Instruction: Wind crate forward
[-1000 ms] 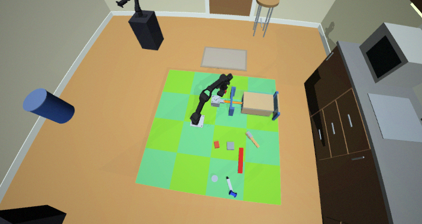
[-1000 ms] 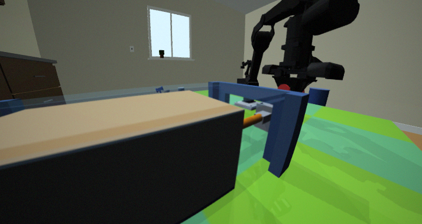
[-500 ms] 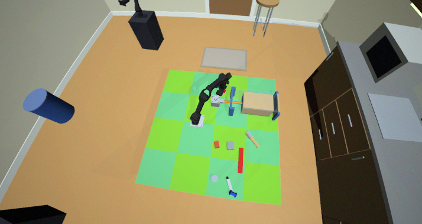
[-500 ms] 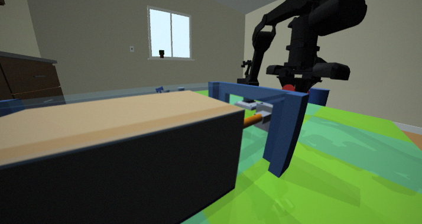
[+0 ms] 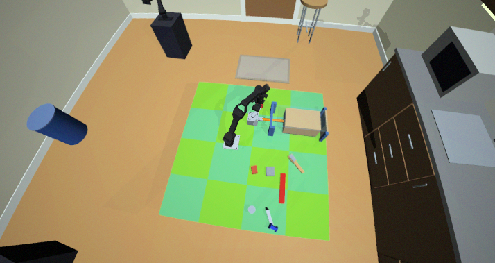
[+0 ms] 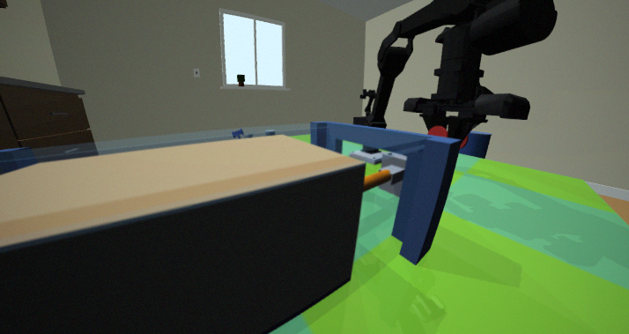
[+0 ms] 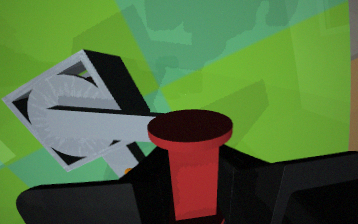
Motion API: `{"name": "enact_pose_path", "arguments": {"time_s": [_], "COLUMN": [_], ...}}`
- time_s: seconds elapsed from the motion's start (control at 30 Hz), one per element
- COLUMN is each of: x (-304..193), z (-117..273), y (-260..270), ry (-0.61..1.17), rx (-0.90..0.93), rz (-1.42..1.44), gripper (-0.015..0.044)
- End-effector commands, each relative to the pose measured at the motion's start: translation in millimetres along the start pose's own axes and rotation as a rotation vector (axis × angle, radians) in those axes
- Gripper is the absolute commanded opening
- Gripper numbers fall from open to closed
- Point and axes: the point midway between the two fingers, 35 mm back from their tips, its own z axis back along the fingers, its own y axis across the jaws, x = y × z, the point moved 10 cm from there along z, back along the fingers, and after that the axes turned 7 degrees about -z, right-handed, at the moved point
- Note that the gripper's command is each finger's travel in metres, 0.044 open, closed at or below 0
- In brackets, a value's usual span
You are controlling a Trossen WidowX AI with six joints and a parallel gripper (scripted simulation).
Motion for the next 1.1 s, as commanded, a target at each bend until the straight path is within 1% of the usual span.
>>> {"name": "enact_pose_path", "arguments": {"time_s": [0.0,1.07], "x": [25,58], "z": [-1,0], "y": [2,18], "ry": [-0.043,-0.047], "rx": [0.012,0.014], "rz": [0.034,0.034], "gripper": [0.0000,0.0000]}}
